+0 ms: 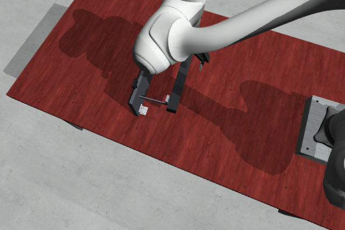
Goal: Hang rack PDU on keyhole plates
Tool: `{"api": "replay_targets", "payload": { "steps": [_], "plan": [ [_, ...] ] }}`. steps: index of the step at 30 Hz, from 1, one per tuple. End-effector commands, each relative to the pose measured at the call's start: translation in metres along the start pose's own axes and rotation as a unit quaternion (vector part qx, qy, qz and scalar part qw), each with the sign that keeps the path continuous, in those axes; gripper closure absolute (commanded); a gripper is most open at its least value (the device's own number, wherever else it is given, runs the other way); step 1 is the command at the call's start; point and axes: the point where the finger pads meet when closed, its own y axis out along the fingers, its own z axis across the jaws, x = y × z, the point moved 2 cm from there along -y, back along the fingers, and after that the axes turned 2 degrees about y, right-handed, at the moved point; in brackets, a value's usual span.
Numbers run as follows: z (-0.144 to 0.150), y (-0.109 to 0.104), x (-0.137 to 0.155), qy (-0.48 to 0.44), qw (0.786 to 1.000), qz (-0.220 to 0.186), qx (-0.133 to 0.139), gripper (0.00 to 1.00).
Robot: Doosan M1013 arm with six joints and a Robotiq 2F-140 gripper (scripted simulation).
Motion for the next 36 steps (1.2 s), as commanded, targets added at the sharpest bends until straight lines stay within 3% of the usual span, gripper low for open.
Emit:
{"api": "replay_targets", "payload": {
  "steps": [1,10,25,36],
  "plan": [
    [0.004,0.000,0.000,0.000,1.000,0.000,0.000,0.00],
    [0.024,0.000,-0.001,0.000,1.000,0.000,0.000,0.00],
    [0.094,0.000,-0.003,0.000,1.000,0.000,0.000,0.00],
    [0.122,0.000,-0.004,0.000,1.000,0.000,0.000,0.00]
  ]
}}
